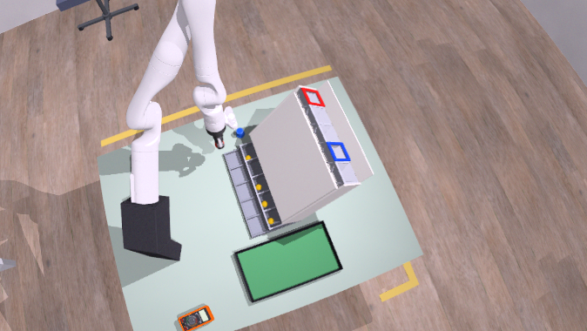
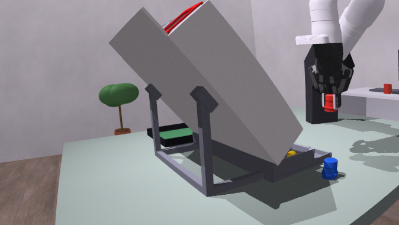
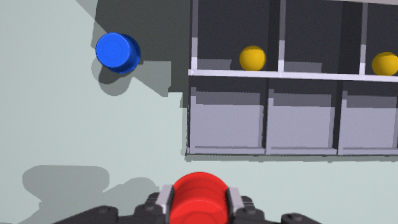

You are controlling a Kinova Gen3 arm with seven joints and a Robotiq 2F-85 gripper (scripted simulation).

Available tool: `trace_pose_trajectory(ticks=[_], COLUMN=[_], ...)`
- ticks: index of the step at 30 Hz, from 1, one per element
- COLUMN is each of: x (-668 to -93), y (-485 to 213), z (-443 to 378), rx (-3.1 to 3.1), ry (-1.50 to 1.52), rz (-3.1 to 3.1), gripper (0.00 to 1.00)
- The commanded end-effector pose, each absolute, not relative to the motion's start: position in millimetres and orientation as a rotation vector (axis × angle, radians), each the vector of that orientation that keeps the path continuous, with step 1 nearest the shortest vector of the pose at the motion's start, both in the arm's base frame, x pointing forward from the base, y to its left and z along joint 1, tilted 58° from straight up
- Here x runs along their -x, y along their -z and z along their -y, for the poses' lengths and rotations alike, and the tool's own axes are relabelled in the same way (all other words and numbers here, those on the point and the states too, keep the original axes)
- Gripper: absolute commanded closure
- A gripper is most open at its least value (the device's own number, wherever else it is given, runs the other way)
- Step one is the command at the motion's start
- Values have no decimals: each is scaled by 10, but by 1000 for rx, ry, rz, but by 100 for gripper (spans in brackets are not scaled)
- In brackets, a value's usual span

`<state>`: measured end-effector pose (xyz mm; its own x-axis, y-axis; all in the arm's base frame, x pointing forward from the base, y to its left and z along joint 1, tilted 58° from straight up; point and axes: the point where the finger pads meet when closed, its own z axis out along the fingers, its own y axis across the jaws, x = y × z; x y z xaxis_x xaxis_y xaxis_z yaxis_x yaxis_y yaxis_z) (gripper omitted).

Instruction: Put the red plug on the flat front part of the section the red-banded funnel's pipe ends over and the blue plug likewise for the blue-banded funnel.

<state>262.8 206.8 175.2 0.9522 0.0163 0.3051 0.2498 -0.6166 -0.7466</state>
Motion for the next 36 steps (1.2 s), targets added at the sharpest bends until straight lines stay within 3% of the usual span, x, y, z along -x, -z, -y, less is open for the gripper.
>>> trace_pose_trajectory(ticks=[1, 6, 7, 36], x=[-3063, -3077, -3293, -3349], y=[-1356, -1343, -1068, -936], z=[-1689, -1677, -1409, -1609], rx=[2159, 2159, 2152, 2152], ry=[407, 407, 427, 425], rz=[170, 170, 160, 161], gripper=[100, 100, 100, 100])
